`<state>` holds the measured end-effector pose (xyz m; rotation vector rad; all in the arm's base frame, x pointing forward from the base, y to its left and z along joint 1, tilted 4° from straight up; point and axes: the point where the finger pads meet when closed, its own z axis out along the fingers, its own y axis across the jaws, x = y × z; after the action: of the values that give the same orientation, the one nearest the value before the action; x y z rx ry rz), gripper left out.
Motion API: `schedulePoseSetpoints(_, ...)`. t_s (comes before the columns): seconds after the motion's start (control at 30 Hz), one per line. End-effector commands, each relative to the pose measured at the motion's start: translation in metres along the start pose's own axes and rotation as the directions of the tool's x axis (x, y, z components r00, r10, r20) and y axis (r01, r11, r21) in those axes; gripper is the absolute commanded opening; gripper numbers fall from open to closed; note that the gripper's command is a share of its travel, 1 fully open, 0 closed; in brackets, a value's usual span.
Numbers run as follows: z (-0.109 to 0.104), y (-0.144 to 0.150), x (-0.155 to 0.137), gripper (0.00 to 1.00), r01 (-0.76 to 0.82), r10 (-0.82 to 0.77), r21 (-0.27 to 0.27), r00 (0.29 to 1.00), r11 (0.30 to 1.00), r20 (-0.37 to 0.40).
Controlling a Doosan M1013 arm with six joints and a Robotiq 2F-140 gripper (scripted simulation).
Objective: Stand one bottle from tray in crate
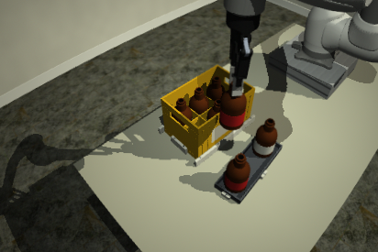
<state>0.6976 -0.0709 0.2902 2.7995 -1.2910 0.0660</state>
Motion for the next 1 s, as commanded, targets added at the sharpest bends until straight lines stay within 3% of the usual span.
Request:
schedulePoseSetpoints(0.0,0.000,0.003,0.005,0.00,0.000,0.000,0.000,1.000,1.000,0.000)
schedulePoseSetpoints(0.97,0.000,0.039,0.057,0.00,0.000,0.000,0.000,1.000,1.000,0.000)
